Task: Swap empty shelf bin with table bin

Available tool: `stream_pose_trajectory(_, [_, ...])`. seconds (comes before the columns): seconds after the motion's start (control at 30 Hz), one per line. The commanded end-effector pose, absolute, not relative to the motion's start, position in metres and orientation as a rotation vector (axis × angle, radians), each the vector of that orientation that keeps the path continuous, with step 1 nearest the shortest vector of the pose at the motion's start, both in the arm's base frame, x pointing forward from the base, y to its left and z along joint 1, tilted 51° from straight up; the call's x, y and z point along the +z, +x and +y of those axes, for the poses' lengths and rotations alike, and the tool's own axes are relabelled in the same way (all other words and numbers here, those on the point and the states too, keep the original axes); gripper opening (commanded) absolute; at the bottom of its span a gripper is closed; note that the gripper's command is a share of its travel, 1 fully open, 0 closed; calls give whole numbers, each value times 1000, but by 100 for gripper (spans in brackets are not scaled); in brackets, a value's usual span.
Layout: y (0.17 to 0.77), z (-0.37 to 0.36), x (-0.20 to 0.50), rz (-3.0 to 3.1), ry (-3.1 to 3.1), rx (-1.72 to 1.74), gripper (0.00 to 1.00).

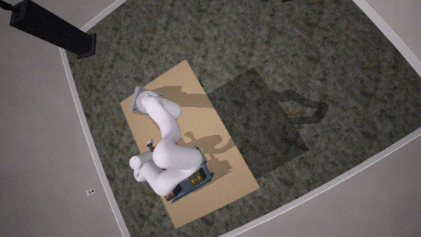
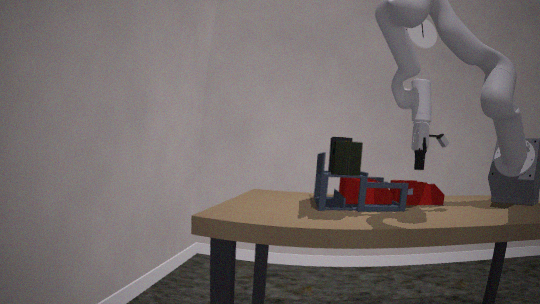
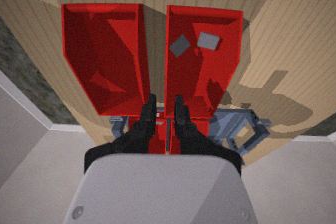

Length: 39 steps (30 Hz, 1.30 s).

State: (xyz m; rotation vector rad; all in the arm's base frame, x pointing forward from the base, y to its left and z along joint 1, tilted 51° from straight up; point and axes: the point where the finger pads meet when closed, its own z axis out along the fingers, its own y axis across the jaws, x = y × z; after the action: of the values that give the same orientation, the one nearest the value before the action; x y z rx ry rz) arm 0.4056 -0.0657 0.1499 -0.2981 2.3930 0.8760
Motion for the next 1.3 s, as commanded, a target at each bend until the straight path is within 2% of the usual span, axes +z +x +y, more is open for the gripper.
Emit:
stream_pose_trajectory(0.0, [410,-60,144,2392,-298,875,26])
stream_pose_trajectory(1.27, [422,-42,127,2392,-298,875,26])
